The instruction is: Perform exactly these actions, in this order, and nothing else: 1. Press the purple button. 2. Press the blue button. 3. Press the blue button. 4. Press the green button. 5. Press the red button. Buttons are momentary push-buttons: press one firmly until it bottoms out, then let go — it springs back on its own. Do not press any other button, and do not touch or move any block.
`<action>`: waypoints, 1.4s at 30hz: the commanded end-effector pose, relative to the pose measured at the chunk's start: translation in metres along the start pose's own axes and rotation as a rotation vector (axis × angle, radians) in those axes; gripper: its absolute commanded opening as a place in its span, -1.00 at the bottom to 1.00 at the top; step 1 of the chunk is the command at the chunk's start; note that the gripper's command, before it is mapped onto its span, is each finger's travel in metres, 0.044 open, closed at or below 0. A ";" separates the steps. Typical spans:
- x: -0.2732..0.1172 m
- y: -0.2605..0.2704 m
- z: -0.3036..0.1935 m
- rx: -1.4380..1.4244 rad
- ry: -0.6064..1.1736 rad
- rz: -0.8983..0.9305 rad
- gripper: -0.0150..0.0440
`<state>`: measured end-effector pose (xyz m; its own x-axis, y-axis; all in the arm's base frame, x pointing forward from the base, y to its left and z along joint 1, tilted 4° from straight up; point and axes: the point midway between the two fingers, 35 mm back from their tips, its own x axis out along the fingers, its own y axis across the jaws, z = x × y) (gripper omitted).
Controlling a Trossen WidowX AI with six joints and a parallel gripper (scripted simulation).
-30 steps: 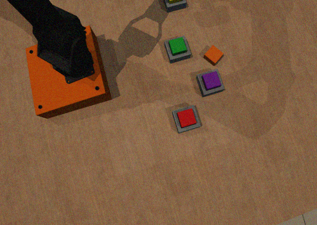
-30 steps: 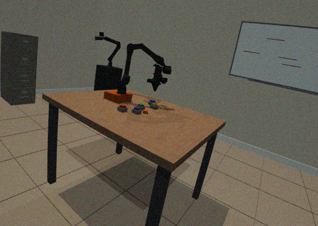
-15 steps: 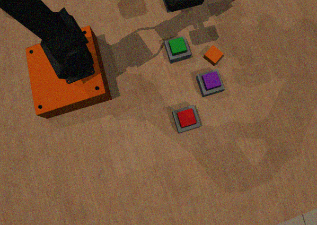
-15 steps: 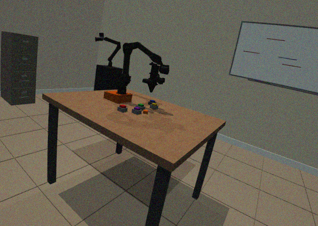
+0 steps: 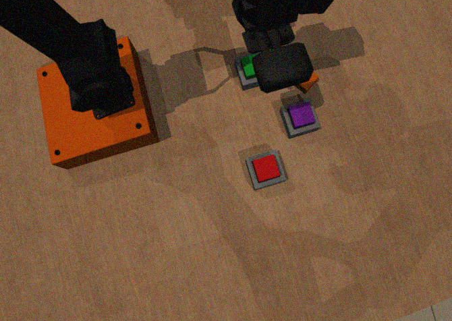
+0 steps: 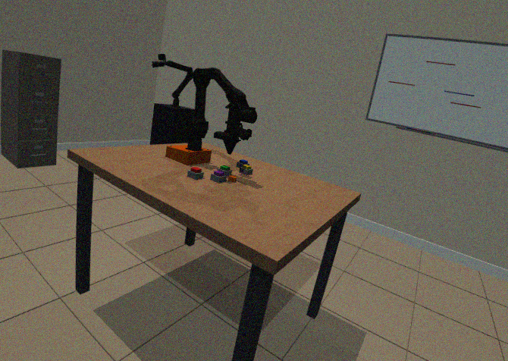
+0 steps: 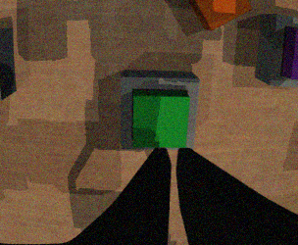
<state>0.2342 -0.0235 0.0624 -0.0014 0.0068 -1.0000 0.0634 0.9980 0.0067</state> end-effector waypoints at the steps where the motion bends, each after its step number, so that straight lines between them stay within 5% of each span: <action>1: 0.035 -0.002 -0.010 -0.004 0.036 -0.001 -0.42; 42: 0.069 -0.002 -0.011 -0.004 0.036 -0.001 -0.42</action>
<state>0.2259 -0.0238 -0.0041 -0.0234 0.0093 -0.9997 0.0637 0.9979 0.0078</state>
